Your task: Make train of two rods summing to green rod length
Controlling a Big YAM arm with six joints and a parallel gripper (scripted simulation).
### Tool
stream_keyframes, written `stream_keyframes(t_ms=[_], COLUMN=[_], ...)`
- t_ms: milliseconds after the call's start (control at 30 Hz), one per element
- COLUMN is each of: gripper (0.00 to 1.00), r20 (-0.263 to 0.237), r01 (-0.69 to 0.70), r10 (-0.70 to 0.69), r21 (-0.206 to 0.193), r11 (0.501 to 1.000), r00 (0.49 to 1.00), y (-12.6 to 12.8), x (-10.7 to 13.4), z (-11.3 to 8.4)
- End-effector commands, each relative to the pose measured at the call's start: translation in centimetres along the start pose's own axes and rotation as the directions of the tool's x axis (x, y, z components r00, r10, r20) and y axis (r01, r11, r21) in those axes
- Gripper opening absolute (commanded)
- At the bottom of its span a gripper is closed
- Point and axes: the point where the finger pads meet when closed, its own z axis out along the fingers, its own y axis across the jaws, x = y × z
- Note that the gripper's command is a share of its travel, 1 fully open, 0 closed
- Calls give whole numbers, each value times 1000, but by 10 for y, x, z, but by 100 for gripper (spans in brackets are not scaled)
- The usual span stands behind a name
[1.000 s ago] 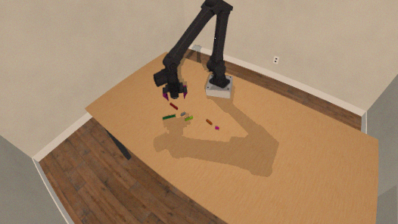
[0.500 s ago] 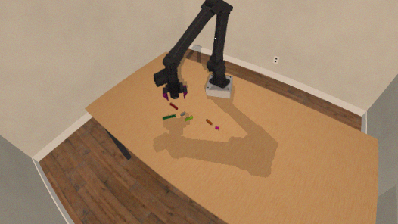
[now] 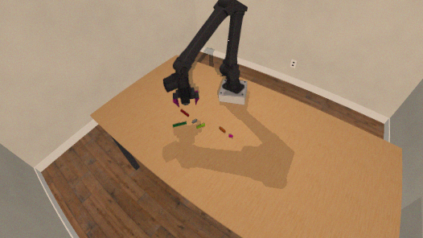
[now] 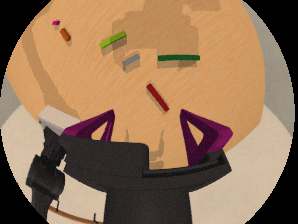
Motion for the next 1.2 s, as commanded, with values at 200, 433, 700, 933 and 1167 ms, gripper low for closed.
stream_keyframes(t_ms=[200,433,700,933,1167], gripper=[100,100,100,100,100], r20=[15,15,17,20,26], r01=[-2,-2,-32,-199,-314], r10=[2,2,32,199,314], r21=[22,22,23,23,23], r11=[1000,1000,999,980,949], r00=[1000,1000,999,980,949], y=[-19,-19,-19,-12,-11], x=[-3,-3,-5,-22,-30], z=[-8,-8,-9,-8,-8])
